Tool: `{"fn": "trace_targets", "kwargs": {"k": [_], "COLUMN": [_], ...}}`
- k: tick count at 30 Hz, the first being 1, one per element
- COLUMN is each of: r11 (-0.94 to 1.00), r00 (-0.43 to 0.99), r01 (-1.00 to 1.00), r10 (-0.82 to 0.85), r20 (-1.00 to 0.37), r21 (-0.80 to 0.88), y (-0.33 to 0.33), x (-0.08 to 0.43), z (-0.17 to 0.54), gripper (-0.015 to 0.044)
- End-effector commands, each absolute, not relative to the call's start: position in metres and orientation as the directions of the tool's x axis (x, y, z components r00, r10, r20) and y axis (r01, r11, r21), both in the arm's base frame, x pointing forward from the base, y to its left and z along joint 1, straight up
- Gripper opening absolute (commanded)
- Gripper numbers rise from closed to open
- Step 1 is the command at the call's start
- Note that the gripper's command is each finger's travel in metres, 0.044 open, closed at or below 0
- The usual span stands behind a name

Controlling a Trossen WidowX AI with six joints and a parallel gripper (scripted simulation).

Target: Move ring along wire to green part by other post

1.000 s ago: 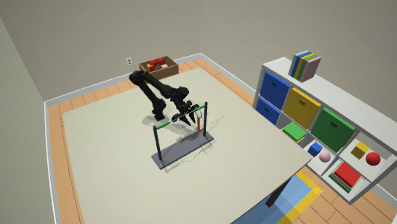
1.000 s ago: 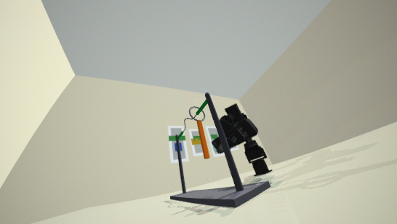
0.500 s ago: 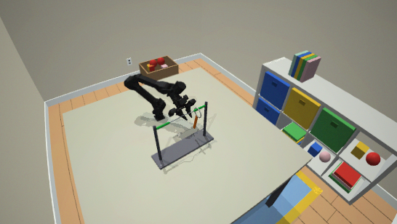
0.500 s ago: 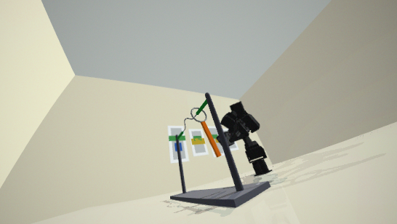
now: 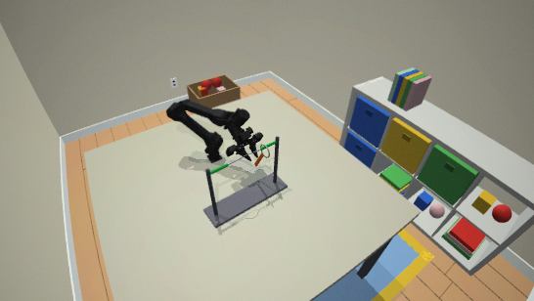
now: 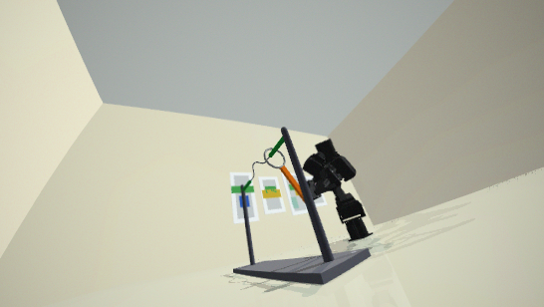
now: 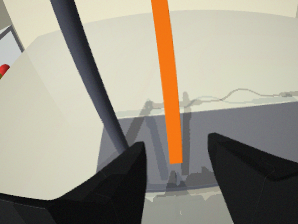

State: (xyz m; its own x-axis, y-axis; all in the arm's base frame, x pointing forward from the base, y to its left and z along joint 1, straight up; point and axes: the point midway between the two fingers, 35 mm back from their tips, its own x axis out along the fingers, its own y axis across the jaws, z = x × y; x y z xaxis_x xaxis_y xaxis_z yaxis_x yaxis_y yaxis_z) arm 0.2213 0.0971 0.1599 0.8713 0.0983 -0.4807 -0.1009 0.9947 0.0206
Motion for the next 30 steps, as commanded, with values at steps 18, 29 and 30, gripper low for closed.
{"fn": "trace_targets", "kwargs": {"k": [18,29,30], "r11": [0.994,0.994,0.994], "r00": [0.874,0.874,0.874], "r01": [-0.104,-0.104,-0.104], "r10": [0.1,0.1,0.1], "r20": [-0.476,-0.476,-0.476], "r21": [0.019,0.019,0.019], "y": [0.09,0.09,0.09], "x": [0.179,0.179,0.179], "z": [0.184,0.184,0.184], "gripper": [0.044,0.044,0.044]}}
